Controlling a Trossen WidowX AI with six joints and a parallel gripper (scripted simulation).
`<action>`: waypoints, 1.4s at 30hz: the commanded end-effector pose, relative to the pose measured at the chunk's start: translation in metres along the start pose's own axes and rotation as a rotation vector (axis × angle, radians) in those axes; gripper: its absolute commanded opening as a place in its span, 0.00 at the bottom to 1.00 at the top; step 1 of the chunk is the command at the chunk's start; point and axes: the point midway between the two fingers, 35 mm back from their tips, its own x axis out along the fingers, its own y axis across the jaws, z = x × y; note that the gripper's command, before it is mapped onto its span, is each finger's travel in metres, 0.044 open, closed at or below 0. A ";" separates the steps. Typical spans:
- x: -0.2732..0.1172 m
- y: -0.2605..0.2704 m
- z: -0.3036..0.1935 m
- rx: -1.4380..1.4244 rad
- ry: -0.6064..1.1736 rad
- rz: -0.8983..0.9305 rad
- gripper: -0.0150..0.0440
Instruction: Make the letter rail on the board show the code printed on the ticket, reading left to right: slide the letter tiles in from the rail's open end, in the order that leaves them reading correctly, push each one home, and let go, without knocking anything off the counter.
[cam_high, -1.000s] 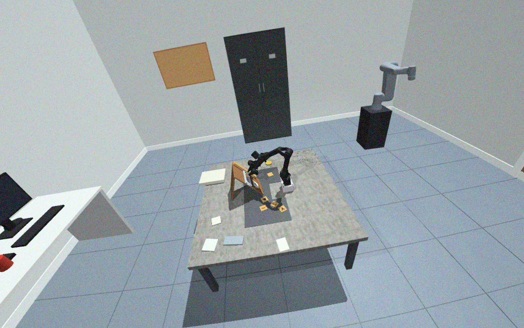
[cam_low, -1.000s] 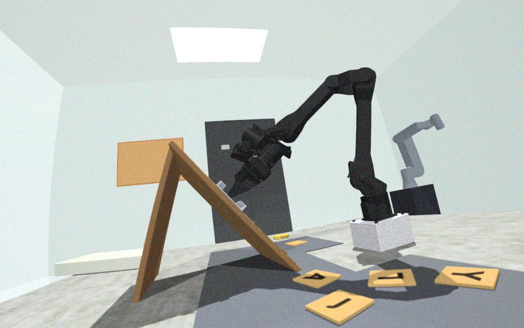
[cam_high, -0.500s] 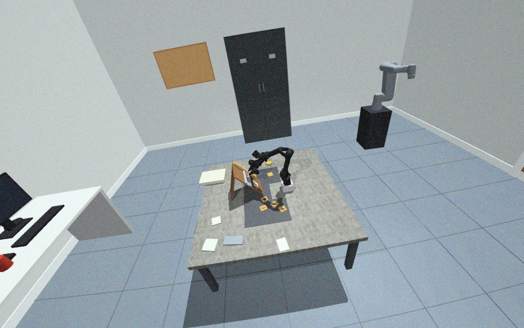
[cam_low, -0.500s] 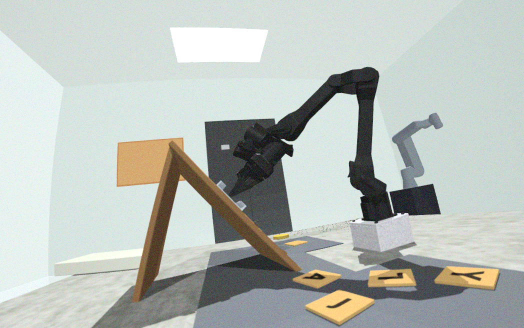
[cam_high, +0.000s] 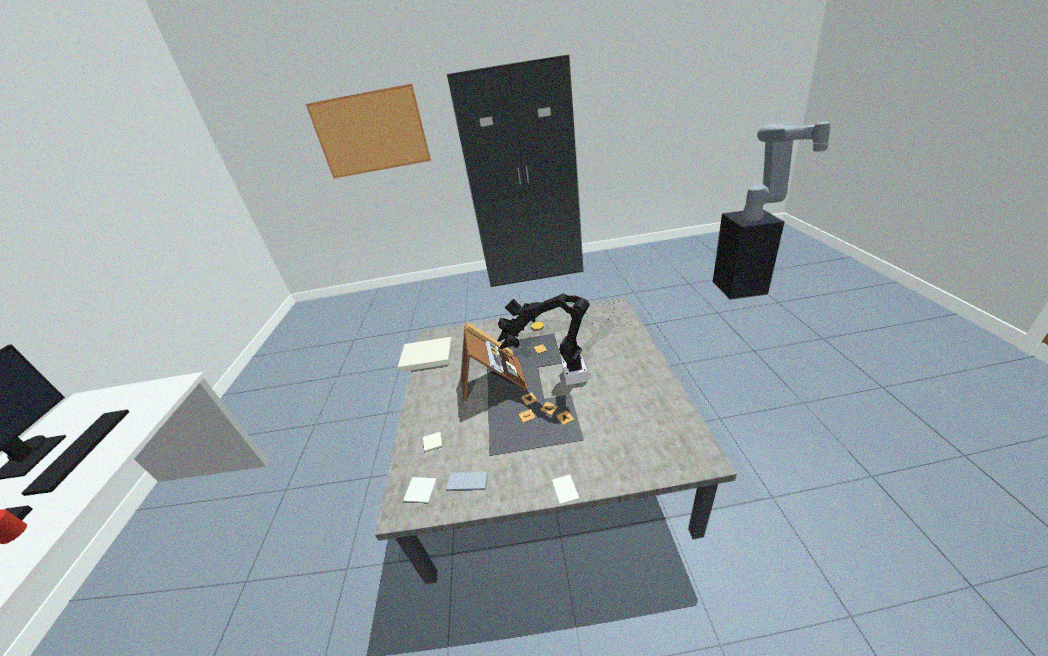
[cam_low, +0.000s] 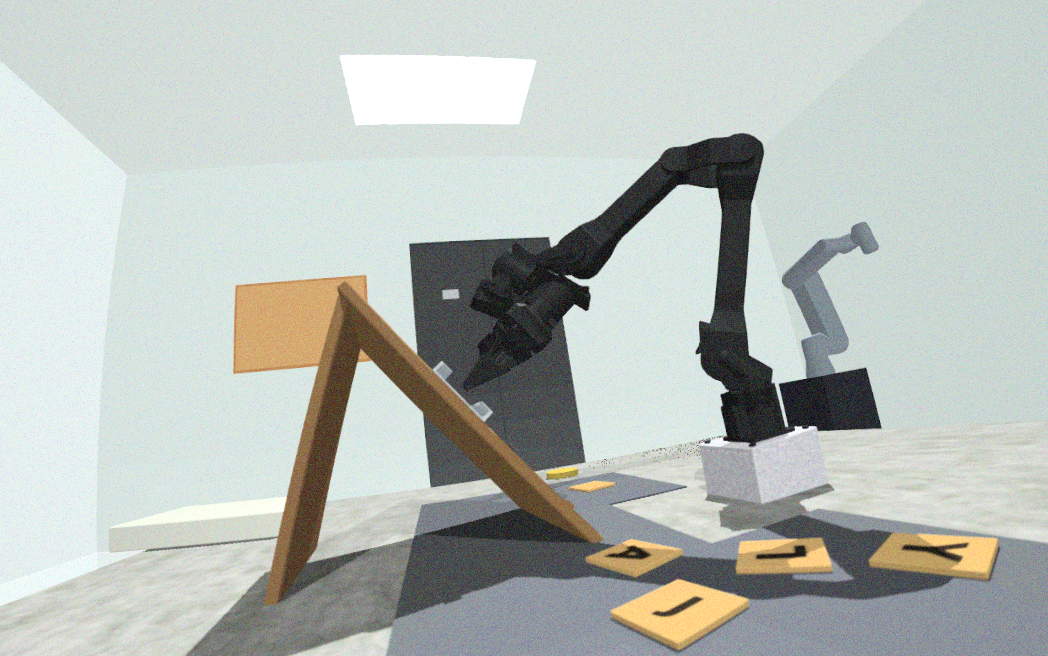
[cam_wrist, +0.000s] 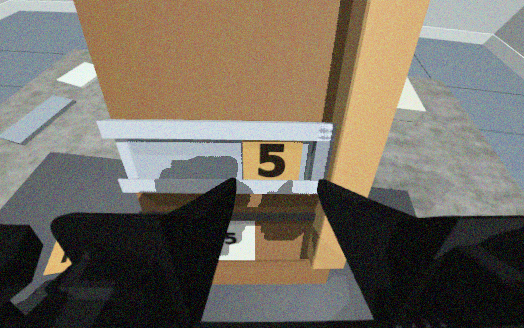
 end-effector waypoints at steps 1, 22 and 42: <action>-0.003 0.000 0.002 -0.006 -0.005 0.001 0.75; -0.003 0.000 0.001 0.000 0.000 -0.001 0.25; 0.016 0.032 0.025 0.014 0.617 0.008 0.25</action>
